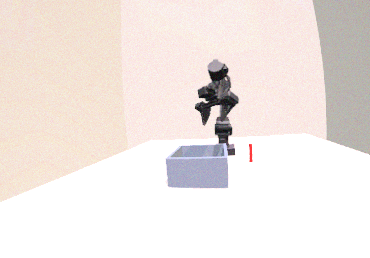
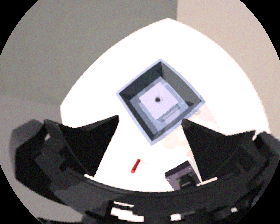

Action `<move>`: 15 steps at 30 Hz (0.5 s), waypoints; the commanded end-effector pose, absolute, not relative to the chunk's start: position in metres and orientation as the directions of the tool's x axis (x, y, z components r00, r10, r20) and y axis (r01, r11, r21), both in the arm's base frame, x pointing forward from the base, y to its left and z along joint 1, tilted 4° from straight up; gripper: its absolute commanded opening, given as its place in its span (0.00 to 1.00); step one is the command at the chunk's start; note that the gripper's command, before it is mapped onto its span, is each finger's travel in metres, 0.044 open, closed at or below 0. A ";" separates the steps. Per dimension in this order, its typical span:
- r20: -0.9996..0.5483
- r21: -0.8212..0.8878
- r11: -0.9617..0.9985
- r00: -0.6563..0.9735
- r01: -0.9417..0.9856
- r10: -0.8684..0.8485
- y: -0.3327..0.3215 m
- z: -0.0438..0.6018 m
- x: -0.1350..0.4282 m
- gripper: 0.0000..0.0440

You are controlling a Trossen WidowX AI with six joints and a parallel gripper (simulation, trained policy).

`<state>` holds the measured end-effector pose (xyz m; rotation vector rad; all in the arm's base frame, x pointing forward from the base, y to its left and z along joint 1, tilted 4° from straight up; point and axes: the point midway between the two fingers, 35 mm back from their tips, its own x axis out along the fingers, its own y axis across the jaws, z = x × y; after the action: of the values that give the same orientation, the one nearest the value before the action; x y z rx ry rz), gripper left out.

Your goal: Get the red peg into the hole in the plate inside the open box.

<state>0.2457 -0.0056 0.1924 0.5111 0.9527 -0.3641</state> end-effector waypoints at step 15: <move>-0.984 0.095 0.734 0.174 0.672 -0.032 0.072 0.147 0.188 1.00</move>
<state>0.1950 0.0648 0.1517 0.5959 1.2798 -0.5204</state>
